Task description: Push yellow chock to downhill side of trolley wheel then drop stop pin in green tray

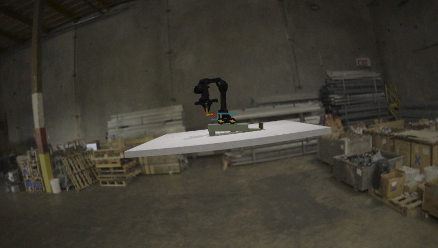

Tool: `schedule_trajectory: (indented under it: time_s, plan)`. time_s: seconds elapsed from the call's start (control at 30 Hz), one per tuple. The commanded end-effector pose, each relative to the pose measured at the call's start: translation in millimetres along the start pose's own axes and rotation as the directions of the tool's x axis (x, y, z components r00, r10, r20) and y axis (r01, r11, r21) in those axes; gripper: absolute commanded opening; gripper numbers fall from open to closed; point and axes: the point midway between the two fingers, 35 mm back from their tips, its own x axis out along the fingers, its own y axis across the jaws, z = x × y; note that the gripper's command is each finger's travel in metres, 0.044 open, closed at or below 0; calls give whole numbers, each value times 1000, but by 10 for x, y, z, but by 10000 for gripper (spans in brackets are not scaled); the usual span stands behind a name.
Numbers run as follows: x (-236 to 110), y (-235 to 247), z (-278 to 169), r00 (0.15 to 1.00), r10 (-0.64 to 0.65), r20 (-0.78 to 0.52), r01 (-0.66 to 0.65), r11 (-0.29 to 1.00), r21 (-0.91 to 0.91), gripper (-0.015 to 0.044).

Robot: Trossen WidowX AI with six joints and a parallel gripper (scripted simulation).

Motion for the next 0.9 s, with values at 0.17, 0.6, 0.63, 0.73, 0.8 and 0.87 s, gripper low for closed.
schedule_trajectory:
  time_s: [0.17, 0.6, 0.63, 0.73, 0.8, 0.87]
  plan:
    - [-7, -5, 3, 1000, -2, 1, 3, 953, -302, 0]
    - [-7, -5, 3, 1000, -2, 0, 2, 792, -611, 0]
    - [-7, -5, 3, 1000, -2, 0, 1, 770, -638, 0]
    - [-7, -5, 3, 1000, -2, 0, 1, 700, -714, 0]
    - [-7, -5, 3, 1000, -2, 0, 1, 649, -761, 0]
    - [-7, -5, 3, 1000, -2, 0, 1, 595, -804, 0]
